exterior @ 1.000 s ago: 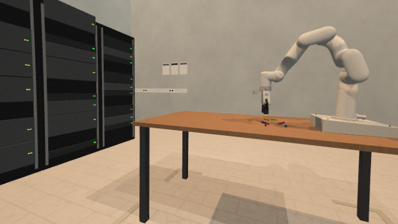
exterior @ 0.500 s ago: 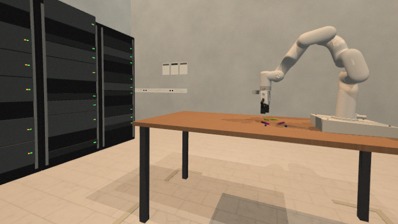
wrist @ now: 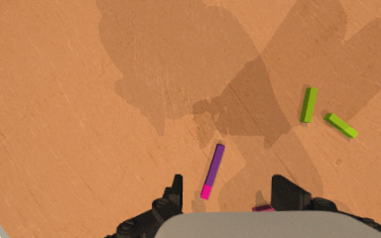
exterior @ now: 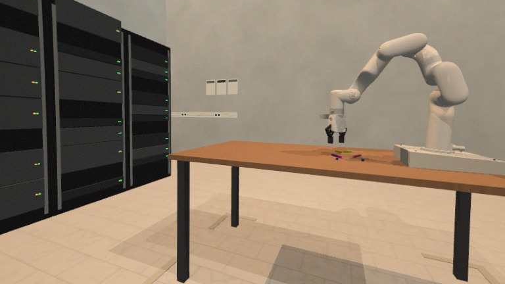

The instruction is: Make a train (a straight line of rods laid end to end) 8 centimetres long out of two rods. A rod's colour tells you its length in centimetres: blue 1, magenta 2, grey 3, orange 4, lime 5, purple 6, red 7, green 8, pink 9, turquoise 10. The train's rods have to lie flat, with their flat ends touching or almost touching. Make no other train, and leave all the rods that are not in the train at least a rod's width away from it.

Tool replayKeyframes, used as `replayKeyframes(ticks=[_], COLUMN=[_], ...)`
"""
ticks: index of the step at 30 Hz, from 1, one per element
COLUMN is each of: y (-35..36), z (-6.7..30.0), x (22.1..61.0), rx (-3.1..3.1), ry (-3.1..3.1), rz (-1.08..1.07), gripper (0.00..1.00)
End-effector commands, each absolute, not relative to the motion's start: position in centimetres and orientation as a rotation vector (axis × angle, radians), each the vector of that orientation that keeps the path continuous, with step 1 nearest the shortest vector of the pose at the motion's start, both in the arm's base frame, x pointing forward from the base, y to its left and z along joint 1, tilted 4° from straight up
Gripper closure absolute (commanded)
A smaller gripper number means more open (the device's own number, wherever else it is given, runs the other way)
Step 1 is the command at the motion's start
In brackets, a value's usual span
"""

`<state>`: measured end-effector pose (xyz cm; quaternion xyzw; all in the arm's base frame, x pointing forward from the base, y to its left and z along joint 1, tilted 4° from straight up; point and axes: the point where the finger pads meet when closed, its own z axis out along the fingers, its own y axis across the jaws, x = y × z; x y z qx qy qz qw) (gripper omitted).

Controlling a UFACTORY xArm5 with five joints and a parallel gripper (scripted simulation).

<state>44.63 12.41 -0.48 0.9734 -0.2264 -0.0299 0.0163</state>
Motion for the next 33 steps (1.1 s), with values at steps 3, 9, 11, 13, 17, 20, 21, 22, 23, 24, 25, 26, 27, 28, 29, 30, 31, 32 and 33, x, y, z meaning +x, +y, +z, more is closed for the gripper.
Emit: replayKeyframes(ticks=[3,9,11,13,17,20,21,22,23,24,25,26,27,28,29,30,31,32,33], y=[12.52,12.55,12.55,12.55,12.55,12.55,12.55,12.55,12.55,12.55,12.55,12.55,12.55,12.55,12.55,12.55,12.55,12.55,12.55], z=[-0.26,-0.21,-0.21,-0.21,-0.21,-0.21,-0.21,-0.21,-0.21,-0.21,-0.21,-0.21,-0.21,-0.21,-0.21,-0.21,-0.21,-0.21,-0.21], x=[44.78,44.79,44.79,44.79,44.79,44.79,44.79,44.79,44.79,44.79,44.79,44.79,44.79,44.79,44.79,44.79,44.79,44.79,44.79], rx=[2.94,2.89,2.887,2.887,2.887,2.887,2.887,2.887,2.887,2.887,2.887,2.887,2.887,2.887,2.887,2.887,2.887,2.887,2.887], ry=[-0.997,-1.127,-1.134,-1.134,-1.134,-1.134,-1.134,-1.134,-1.134,-1.134,-1.134,-1.134,-1.134,-1.134,-1.134,-1.134,-1.134,-1.134,-1.134], rz=[-0.082,-0.079,-0.079,-0.079,-0.079,-0.079,-0.079,-0.079,-0.079,-0.079,-0.079,-0.079,-0.079,-0.079,-0.079,-0.079,-0.079,-0.079,-0.079], gripper=[0.0,0.0,0.0,0.76,0.76,0.76,0.76,0.76,0.76,0.76,0.76,0.76,0.76,0.76,0.76,0.76,0.76,0.76,0.76])
